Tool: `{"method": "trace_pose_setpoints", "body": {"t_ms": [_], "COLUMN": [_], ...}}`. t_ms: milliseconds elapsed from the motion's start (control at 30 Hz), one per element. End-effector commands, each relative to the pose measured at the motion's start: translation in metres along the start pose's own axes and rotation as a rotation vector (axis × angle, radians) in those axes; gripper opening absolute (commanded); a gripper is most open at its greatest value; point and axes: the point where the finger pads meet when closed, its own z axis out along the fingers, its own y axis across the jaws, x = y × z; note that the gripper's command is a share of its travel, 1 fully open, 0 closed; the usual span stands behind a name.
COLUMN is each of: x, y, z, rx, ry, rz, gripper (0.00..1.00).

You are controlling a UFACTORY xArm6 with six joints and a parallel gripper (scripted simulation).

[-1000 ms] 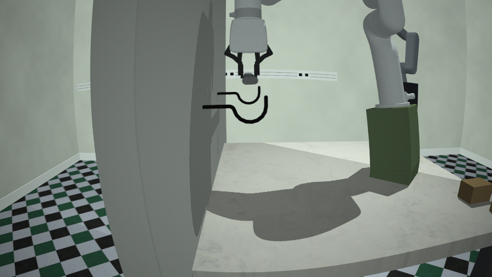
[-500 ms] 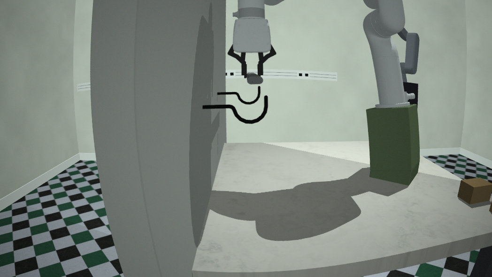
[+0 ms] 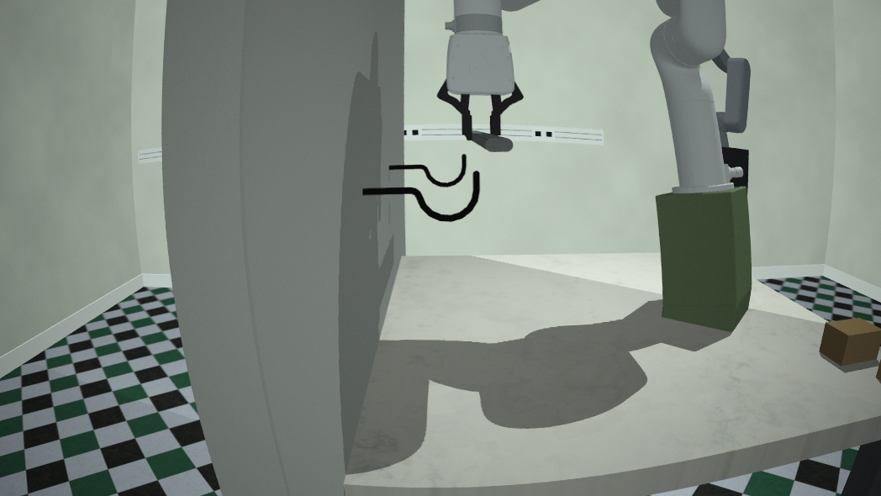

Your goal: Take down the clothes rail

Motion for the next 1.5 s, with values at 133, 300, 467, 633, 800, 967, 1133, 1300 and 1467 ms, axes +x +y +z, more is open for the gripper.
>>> {"method": "trace_pose_setpoints", "body": {"t_ms": [133,300,467,633,800,967,1133,1300,1467], "x": [0.0,-0.001,-0.001,-0.001,-0.001,-0.001,-0.001,-0.001,-0.001], "y": [0.025,0.042,0.052,0.069,0.075,0.075,0.075,0.075,0.075], "z": [-0.002,-0.002,-0.002,-0.002,-0.002,-0.002,-0.002,0.0,0.008], "rx": [0.006,0.005,0.005,0.005,0.005,0.005,0.005,0.005,0.005], "ry": [-0.001,-0.001,-0.001,-0.001,-0.001,-0.001,-0.001,-0.001,-0.001], "rz": [0.0,0.0,0.0,0.0,0.0,0.0,0.0,0.0,0.0], "gripper": [0.0,0.0,0.0,0.0,0.0,0.0,0.0,0.0,0.0]}}
